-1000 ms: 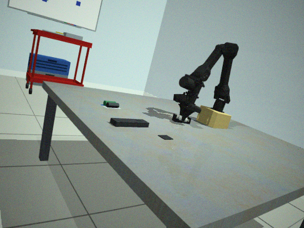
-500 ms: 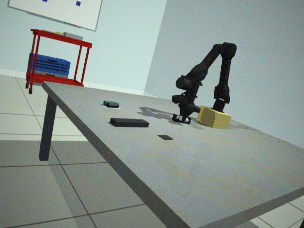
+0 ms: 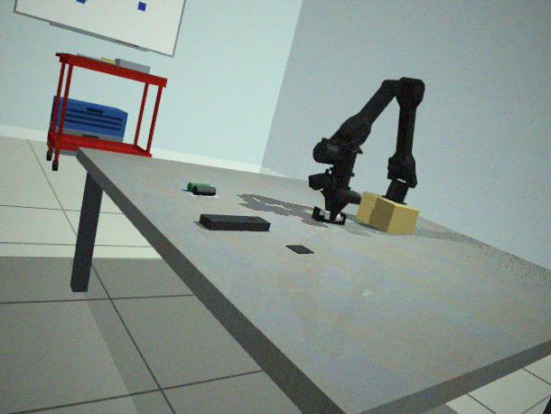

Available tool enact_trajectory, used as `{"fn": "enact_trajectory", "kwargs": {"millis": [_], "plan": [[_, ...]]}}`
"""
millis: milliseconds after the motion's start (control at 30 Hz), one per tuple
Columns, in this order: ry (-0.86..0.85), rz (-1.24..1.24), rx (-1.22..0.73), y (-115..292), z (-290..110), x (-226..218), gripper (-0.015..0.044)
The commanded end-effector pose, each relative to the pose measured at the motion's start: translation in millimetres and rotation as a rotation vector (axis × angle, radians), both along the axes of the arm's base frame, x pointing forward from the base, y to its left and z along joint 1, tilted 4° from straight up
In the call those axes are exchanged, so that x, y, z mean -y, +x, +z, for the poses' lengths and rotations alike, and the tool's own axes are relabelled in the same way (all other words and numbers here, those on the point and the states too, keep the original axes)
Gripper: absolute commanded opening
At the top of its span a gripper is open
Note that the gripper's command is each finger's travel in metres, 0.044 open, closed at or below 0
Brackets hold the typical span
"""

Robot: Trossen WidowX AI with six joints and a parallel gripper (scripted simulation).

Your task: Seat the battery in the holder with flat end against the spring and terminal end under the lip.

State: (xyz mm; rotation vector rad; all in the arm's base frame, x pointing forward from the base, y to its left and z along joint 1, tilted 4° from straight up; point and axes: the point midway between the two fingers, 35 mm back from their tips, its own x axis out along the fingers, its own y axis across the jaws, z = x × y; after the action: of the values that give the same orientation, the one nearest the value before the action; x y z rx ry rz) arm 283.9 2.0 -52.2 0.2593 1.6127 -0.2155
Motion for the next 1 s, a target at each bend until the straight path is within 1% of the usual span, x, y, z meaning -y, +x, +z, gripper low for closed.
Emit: {"fn": "enact_trajectory", "kwargs": {"millis": [0,967], "plan": [[0.008,0.005,-0.027,-3,-1,0,0.0079],[0.011,0.005,-0.037,11,-1,4,0.0079]]}}
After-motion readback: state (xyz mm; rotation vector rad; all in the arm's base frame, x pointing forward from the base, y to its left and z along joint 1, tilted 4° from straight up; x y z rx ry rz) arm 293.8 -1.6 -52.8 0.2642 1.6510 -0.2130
